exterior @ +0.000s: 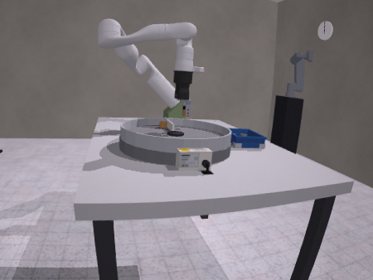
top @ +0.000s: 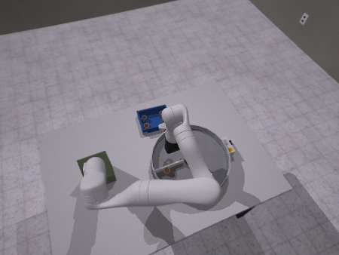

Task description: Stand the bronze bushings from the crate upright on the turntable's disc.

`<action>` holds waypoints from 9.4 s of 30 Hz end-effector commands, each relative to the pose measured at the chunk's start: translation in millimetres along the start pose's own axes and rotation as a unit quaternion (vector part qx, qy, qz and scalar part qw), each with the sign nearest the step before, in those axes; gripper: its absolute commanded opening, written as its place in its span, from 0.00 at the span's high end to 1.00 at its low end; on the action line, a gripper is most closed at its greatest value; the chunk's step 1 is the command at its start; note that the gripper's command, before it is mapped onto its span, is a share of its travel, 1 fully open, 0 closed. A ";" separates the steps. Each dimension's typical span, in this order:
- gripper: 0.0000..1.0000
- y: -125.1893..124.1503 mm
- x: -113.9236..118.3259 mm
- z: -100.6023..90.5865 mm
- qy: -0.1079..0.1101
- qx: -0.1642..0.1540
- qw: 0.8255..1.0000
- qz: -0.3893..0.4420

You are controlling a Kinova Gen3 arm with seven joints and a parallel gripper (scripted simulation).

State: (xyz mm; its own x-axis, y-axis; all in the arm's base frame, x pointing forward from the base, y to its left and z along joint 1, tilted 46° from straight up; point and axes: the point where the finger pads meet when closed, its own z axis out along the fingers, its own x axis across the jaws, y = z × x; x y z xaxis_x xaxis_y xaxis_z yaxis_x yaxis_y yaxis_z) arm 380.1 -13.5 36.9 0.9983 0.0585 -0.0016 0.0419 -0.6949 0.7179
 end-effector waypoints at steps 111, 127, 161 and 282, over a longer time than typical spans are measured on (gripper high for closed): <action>1.00 0.4 1.2 23.5 -0.001 0.001 1.000 -0.001; 1.00 0.8 0.2 39.7 -0.001 0.000 1.000 -0.003; 1.00 0.7 0.8 54.9 -0.001 0.001 1.000 -0.003; 0.23 0.8 -0.3 61.3 -0.001 0.000 1.000 -0.003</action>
State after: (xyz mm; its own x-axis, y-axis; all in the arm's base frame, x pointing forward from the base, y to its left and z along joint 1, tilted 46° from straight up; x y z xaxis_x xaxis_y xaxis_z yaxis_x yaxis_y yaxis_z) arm 382.7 -56.8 -3.4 0.9980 0.0626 -0.0102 0.0509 -0.6935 0.7186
